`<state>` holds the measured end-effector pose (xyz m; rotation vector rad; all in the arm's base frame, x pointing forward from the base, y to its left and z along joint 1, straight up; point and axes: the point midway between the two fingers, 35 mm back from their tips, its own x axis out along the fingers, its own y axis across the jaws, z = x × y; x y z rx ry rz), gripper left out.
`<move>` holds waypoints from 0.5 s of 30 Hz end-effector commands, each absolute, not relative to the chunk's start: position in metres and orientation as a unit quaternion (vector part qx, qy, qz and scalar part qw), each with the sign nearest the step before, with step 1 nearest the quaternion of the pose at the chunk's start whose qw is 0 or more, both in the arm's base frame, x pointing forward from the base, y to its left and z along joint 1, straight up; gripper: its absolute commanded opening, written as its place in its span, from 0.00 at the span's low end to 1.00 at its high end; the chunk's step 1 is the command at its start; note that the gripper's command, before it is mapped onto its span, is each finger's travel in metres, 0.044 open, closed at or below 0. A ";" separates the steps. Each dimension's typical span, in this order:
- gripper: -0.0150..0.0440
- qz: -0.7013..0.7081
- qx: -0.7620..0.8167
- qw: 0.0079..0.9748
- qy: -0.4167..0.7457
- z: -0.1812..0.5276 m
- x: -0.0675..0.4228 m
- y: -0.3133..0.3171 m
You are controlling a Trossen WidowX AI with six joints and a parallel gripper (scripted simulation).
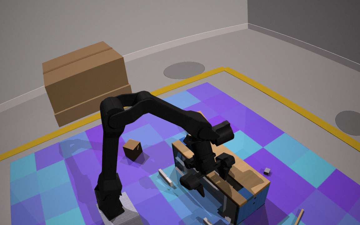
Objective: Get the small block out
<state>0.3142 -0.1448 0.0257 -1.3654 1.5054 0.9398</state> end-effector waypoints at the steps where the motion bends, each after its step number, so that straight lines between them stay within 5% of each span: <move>1: 0.93 0.377 -0.550 0.436 0.604 0.026 0.315 -0.149; 15: 0.93 0.377 -0.551 0.436 0.604 0.026 0.313 -0.164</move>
